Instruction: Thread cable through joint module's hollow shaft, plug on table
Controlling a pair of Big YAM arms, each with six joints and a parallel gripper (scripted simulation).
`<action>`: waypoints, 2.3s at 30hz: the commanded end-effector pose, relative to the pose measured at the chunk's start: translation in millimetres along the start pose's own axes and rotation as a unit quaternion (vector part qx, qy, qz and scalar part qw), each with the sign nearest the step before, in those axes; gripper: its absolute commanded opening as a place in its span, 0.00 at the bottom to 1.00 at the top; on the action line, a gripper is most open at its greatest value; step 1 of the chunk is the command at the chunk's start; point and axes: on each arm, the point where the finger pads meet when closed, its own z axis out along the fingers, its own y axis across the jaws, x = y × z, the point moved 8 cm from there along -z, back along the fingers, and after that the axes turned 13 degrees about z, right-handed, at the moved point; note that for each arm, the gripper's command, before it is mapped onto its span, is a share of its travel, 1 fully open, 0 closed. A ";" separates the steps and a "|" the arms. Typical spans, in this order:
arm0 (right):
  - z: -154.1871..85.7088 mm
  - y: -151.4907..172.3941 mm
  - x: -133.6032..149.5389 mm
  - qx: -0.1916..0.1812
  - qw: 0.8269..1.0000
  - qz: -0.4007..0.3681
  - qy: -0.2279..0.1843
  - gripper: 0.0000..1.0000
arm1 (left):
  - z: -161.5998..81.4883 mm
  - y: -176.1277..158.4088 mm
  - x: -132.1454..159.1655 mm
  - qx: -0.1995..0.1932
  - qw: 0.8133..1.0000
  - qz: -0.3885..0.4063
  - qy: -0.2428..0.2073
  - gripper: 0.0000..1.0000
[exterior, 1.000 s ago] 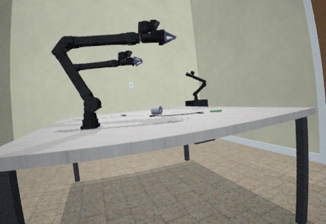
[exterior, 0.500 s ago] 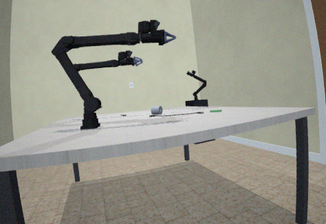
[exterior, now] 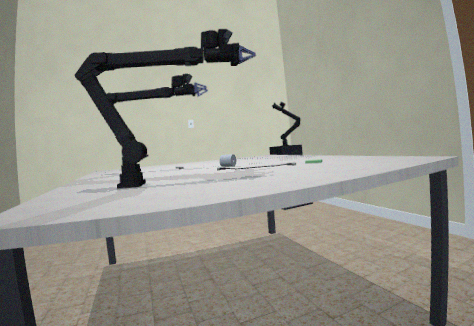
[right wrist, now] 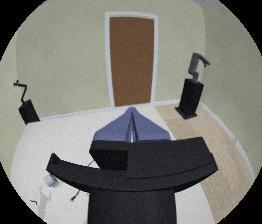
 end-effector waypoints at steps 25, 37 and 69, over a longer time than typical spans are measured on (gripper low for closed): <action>-2.8 13.1 -33.0 -0.011 1.000 -0.007 -0.026 0.00 | 71.0 -24.2 12.7 0.053 0.991 0.045 0.116 0.96; -2.8 13.1 -33.0 -0.011 1.000 -0.007 -0.026 0.00 | 137.3 -66.2 76.0 0.132 0.945 0.094 0.285 0.96; -2.8 13.1 -33.0 -0.011 1.000 -0.007 -0.026 0.00 | 204.3 -163.1 248.9 0.319 0.704 0.179 0.609 0.96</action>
